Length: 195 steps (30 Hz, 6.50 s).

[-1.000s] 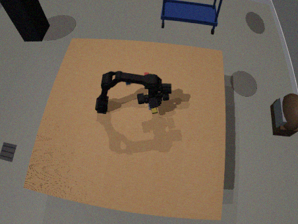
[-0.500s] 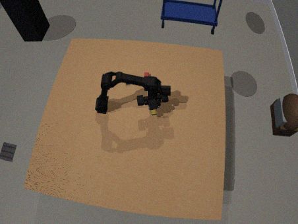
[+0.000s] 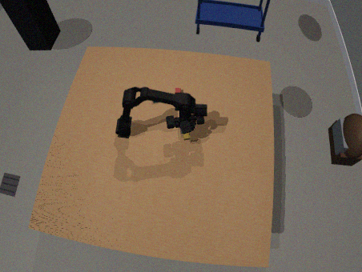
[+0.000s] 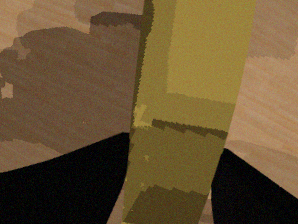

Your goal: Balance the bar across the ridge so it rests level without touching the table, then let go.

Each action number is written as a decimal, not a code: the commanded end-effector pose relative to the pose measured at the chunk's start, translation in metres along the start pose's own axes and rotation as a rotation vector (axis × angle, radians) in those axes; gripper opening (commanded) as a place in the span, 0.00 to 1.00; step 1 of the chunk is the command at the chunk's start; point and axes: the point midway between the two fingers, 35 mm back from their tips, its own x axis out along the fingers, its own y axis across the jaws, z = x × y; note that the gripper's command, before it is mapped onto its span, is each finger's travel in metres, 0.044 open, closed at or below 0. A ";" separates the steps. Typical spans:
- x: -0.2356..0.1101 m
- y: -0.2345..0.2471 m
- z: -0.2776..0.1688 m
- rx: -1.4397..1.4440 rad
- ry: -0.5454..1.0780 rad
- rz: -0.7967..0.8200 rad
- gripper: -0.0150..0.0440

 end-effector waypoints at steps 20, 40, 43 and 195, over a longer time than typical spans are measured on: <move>0.001 0.000 0.000 0.003 0.002 0.005 0.25; 0.003 0.000 -0.001 0.003 0.002 0.005 0.25; 0.003 0.000 -0.001 0.003 0.002 0.005 0.25; 0.008 0.000 0.000 0.002 0.000 0.007 0.54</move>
